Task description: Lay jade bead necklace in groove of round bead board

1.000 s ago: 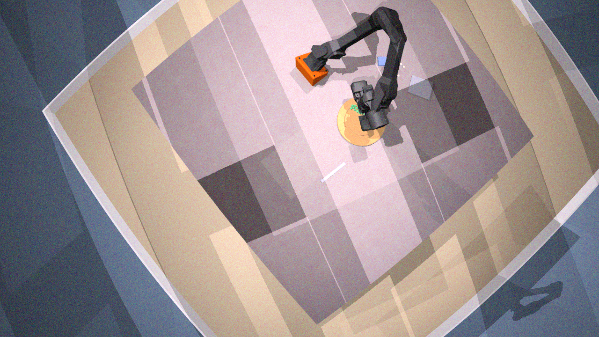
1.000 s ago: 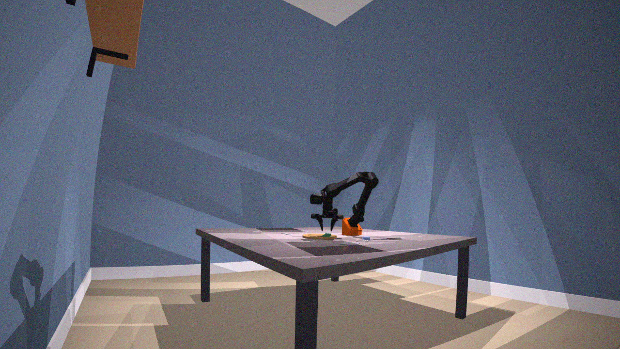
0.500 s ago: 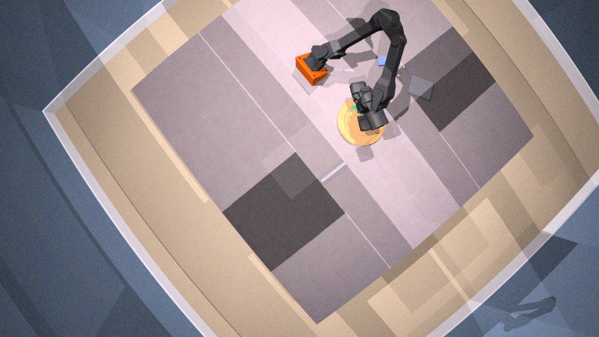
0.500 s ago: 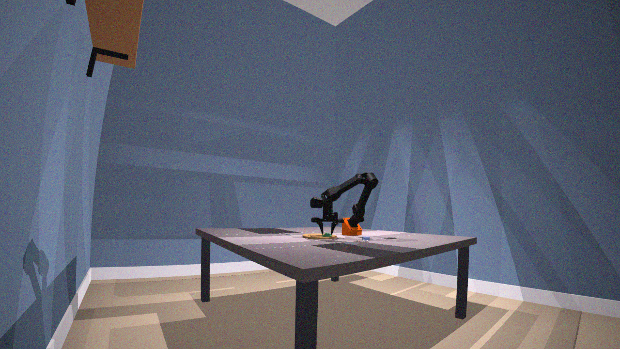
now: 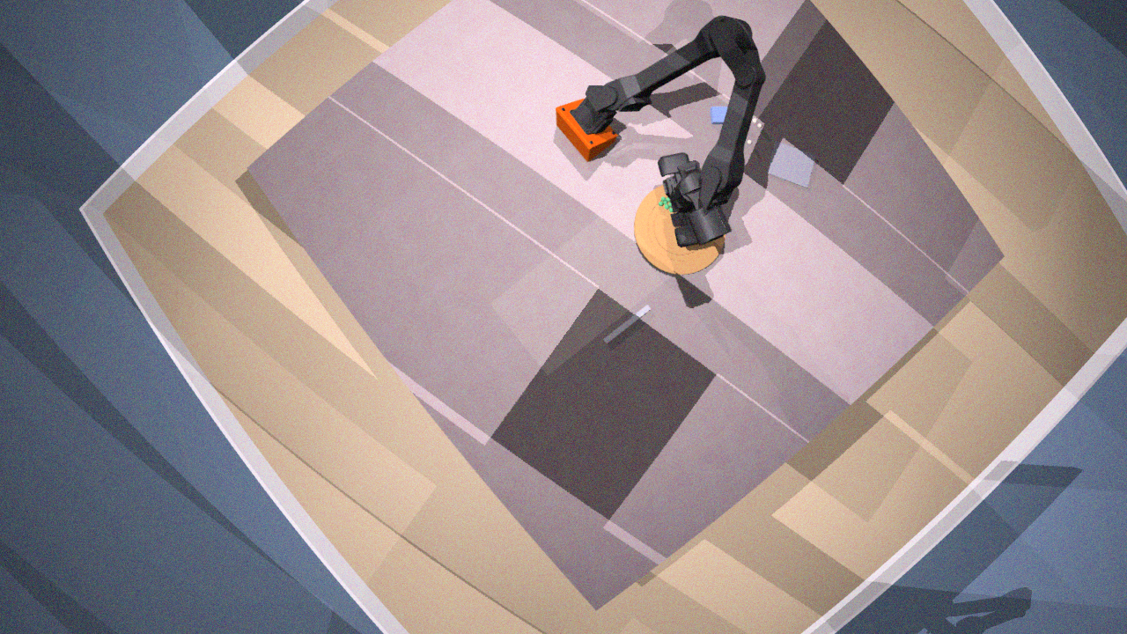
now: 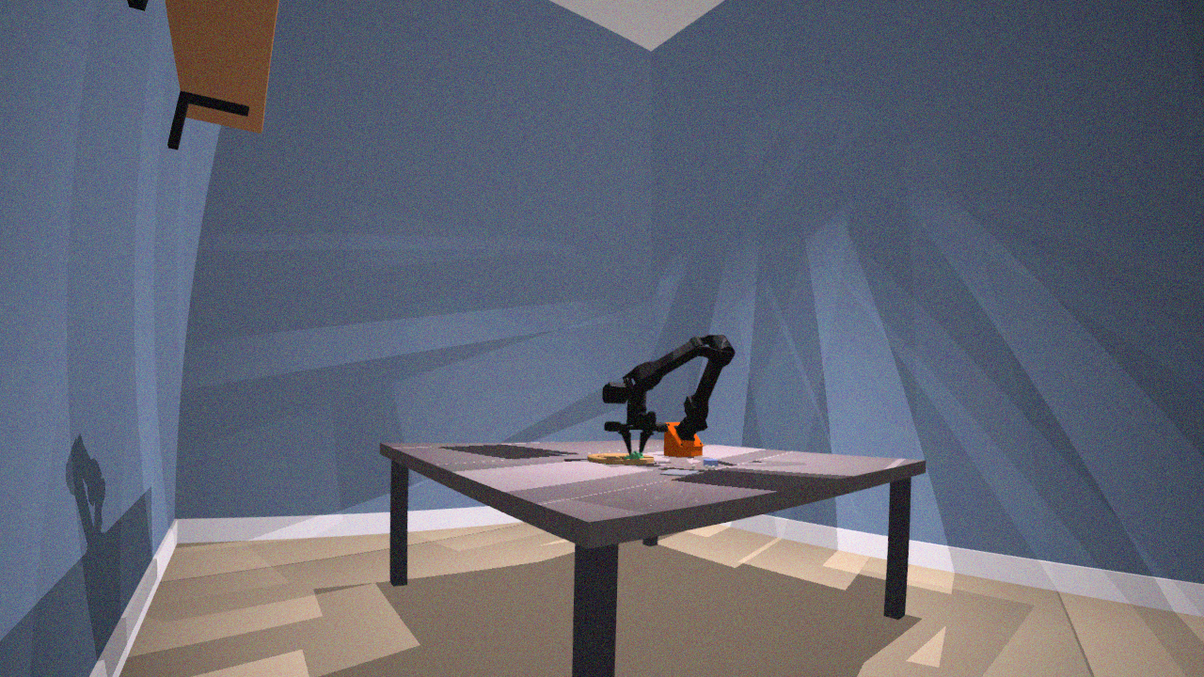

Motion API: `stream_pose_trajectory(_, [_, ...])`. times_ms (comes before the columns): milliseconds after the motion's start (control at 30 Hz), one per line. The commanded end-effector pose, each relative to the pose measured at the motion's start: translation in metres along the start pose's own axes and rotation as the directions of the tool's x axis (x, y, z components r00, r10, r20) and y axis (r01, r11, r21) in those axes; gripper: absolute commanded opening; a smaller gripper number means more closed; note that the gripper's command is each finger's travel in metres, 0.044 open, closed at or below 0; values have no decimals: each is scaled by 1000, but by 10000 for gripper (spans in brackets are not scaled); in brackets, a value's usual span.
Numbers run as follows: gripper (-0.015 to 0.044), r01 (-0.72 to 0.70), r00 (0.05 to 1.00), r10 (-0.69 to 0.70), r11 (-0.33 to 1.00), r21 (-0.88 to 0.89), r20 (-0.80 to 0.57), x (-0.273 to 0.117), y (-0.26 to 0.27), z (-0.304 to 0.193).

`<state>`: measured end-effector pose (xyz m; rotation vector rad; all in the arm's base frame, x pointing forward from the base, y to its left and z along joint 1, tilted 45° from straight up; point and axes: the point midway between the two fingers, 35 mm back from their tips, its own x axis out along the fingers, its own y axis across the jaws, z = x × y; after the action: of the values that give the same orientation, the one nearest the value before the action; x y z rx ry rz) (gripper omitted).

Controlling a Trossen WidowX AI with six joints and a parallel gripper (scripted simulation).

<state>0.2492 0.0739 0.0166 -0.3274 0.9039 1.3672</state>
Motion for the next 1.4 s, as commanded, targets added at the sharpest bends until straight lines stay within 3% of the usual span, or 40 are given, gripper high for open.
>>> stream_pose_trajectory(0, [0, 1, 1000, -1, 1000, -3, 0, 0, 0, 0])
stream_pose_trajectory(1367, [0, -2, 1000, 2, 1000, 6, 2, -14, 1, 0])
